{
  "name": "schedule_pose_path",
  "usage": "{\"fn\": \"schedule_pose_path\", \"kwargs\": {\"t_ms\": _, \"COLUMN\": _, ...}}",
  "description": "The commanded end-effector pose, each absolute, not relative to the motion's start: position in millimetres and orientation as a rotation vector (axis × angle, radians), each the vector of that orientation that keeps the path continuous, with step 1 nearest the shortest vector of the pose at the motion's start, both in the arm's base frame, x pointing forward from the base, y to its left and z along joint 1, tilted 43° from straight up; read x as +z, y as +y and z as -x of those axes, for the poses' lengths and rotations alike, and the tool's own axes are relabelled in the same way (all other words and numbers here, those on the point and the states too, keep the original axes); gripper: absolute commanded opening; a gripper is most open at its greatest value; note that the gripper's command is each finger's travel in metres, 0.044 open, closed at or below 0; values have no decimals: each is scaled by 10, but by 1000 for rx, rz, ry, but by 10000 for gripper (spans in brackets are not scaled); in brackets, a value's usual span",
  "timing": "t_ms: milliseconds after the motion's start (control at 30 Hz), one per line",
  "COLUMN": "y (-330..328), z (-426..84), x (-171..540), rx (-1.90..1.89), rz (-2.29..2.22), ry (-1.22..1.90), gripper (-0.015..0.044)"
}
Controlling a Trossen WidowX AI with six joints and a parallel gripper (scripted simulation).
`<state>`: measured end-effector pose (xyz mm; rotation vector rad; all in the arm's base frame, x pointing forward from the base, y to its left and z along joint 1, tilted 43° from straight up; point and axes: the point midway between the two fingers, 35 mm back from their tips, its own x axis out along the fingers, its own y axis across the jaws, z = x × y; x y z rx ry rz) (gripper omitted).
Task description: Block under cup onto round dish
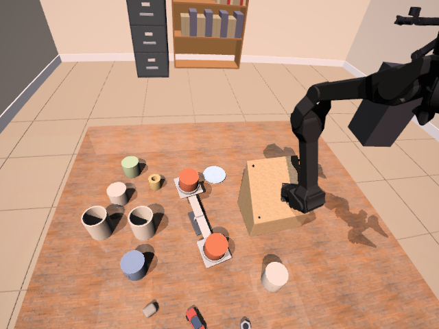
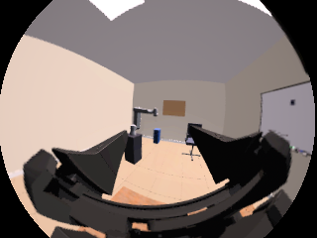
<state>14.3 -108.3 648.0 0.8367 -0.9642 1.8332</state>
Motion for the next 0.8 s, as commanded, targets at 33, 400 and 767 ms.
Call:
{"fn": "schedule_pose_path", "kwargs": {"t_ms": 33, "y": -612, "z": 172, "x": 6412, "rx": 1819, "rz": -646, "ry": -942, "gripper": 440}}
{"fn": "schedule_pose_path", "kwargs": {"t_ms": 400, "y": 143, "z": 378, "x": 6256, "rx": 1694, "rz": -381, "ry": -852, "gripper": 440}}
{"fn": "schedule_pose_path", "kwargs": {"t_ms": 767, "y": 1147, "z": 244, "x": 5911, "rx": 1547, "rz": -39, "ry": -736, "gripper": 440}}
